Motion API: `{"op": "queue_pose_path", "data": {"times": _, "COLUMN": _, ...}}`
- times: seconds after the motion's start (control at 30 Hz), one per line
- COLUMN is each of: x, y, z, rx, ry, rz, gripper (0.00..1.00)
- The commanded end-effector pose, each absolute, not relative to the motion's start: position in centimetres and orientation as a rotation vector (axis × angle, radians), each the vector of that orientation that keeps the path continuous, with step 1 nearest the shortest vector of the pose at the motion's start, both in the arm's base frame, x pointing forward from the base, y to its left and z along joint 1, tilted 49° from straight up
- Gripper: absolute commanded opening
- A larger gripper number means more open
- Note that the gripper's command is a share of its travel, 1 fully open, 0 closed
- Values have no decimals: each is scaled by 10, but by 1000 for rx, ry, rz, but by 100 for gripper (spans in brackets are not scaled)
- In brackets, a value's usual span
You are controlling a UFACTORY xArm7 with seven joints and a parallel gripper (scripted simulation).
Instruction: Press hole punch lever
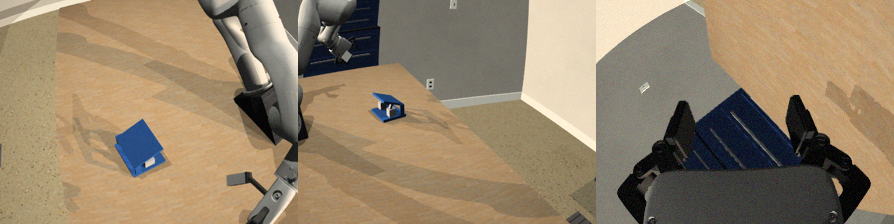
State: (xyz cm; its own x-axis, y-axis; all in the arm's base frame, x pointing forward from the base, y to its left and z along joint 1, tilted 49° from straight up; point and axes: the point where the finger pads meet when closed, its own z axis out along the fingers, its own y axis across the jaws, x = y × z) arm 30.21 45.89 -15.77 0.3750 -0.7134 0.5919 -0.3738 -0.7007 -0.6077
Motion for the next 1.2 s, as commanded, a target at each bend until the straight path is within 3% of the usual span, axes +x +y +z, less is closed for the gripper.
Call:
{"op": "queue_pose_path", "data": {"times": 0.0, "x": 301, "y": 462, "z": -156, "rx": -2265, "ry": 946, "rz": -1249, "gripper": 100}}
{"op": "queue_pose_path", "data": {"times": 0.6, "x": 304, "y": 461, "z": -153, "rx": -2254, "ry": 965, "rz": -1252, "gripper": 100}}
{"op": "queue_pose_path", "data": {"times": 1.17, "x": 377, "y": 402, "z": -41, "rx": -1783, "ry": 1600, "rz": -1320, "gripper": 100}}
